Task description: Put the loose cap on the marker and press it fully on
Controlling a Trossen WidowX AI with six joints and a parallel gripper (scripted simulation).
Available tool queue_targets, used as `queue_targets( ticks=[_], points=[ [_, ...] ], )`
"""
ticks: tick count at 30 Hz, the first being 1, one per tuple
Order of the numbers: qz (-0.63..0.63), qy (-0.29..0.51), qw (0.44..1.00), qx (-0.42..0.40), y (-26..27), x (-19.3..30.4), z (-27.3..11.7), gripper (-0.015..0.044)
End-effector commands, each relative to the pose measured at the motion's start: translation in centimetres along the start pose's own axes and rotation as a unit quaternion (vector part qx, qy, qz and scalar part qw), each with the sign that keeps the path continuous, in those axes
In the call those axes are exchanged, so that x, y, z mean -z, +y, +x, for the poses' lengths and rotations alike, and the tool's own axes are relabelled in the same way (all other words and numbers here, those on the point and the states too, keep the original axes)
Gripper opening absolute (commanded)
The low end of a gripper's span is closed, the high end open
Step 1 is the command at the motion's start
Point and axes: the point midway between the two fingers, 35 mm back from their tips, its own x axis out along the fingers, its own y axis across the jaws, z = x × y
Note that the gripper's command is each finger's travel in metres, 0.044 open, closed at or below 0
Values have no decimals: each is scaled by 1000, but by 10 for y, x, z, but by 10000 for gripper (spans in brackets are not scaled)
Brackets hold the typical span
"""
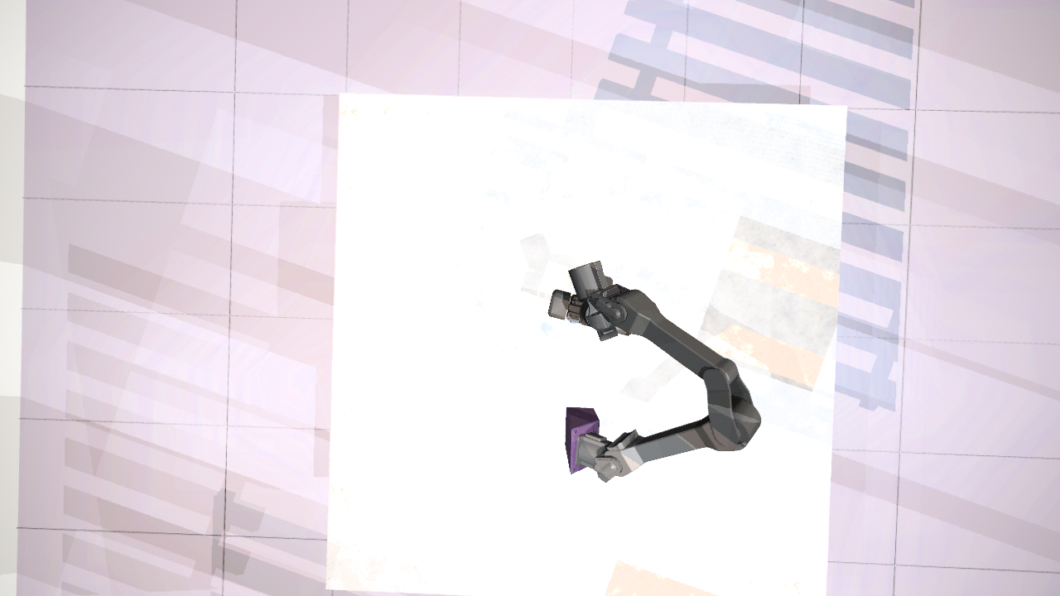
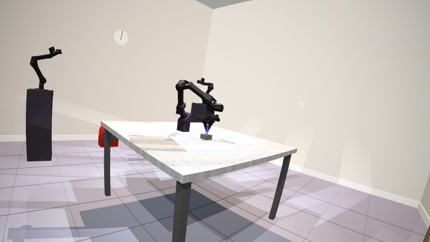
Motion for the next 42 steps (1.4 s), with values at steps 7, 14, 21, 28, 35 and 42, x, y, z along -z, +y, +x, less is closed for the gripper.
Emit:
queue_targets(
  ticks=[7, 14, 21, 28, 35, 42],
  points=[
    [-5, -1, 1000, 4, 0, 1, 4, 0],
    [-1, 0, 1000, 1, 0, 1, 4, 157],
    [-1, 0, 1000, 1, 0, 1, 4, 341],
    [-5, -3, 1000, -3, 2, -1, -12, 440],
    [-1, 1, 1000, 0, 1, 1, -72, 440],
    [-99, 0, 995, 2, 1, 1, -63, 309]
  ],
)
